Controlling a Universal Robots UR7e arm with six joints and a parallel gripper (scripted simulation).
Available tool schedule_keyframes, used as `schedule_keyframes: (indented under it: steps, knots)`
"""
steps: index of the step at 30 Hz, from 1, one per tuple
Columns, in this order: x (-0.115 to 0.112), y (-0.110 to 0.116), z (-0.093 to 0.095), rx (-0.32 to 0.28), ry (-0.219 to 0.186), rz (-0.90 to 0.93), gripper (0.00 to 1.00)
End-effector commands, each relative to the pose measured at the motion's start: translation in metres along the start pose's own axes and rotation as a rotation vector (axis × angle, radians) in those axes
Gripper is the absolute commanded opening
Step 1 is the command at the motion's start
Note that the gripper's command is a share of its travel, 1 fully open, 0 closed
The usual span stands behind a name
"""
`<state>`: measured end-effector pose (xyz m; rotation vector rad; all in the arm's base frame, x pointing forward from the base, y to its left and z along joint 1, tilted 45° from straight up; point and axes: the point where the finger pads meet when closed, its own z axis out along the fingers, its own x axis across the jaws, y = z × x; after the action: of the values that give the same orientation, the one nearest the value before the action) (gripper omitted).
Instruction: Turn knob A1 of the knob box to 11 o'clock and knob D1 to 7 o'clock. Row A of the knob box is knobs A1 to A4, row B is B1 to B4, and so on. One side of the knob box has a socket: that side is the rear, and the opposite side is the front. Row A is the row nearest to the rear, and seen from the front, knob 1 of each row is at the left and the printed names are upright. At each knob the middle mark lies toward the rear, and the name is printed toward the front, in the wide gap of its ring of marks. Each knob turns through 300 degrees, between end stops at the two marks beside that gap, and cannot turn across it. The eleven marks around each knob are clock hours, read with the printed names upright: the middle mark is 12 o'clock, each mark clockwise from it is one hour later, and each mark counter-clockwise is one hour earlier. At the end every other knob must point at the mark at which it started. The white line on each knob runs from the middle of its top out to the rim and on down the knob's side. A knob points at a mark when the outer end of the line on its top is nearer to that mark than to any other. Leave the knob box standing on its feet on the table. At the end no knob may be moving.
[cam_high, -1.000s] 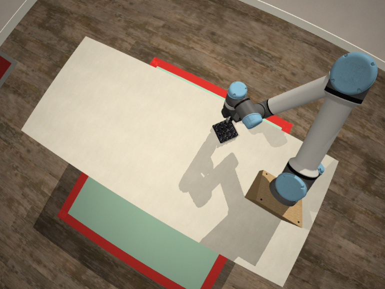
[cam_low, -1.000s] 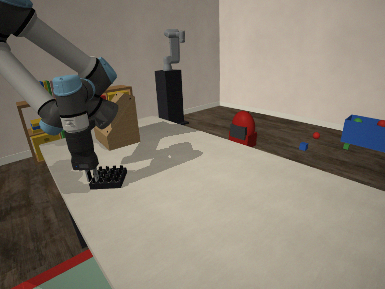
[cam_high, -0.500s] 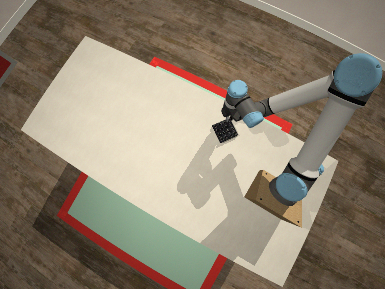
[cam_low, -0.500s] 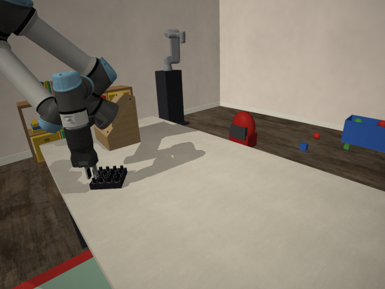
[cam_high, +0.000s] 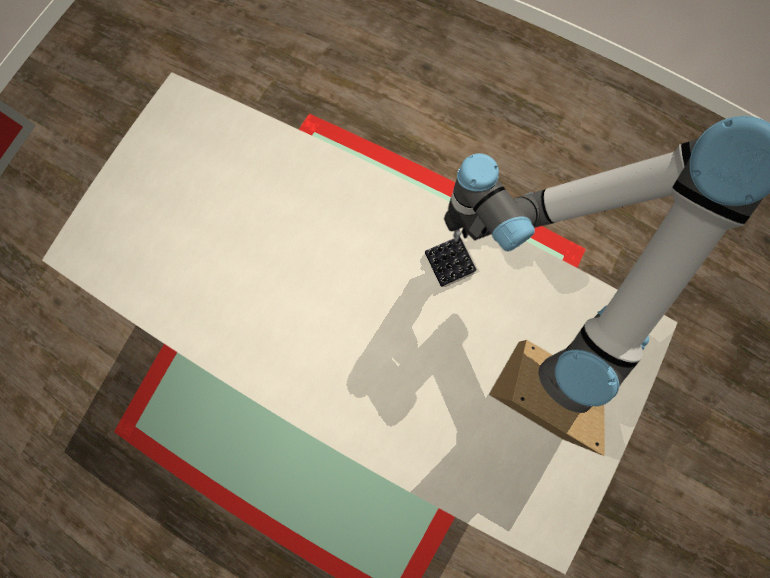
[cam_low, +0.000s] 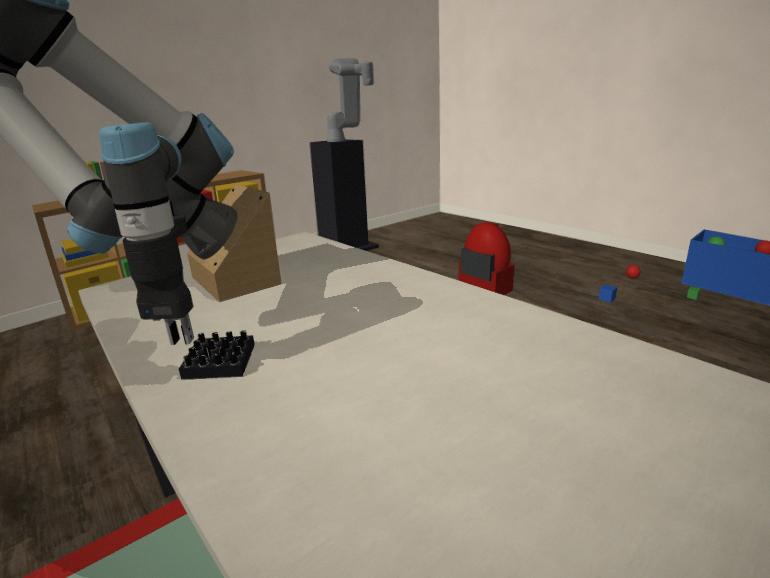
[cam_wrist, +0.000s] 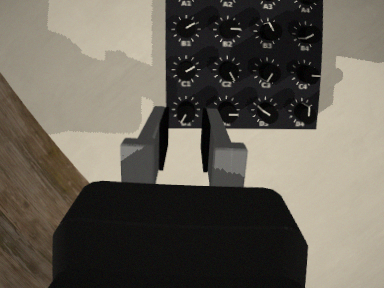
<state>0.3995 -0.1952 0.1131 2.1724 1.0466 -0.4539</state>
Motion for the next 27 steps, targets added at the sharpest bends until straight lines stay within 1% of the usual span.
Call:
schedule_keyframes:
  steps: [1,7,8,14,18,22,27]
  knots:
    - [0.000,0.000,-0.001,0.000,0.000,0.000,0.46]
    - [0.000,0.000,-0.001,0.000,0.000,0.000,0.46]
    - [0.000,0.000,-0.001,0.000,0.000,0.000,1.00]
    - [0.000,0.000,-0.003,0.000,0.000,0.000,1.00]
    - [0.000,0.000,-0.009,0.000,0.000,0.000,1.00]
    - [0.000,0.000,-0.021,0.000,0.000,0.000,1.00]
    - [0.000,0.000,-0.043,0.000,0.000,0.000,1.00]
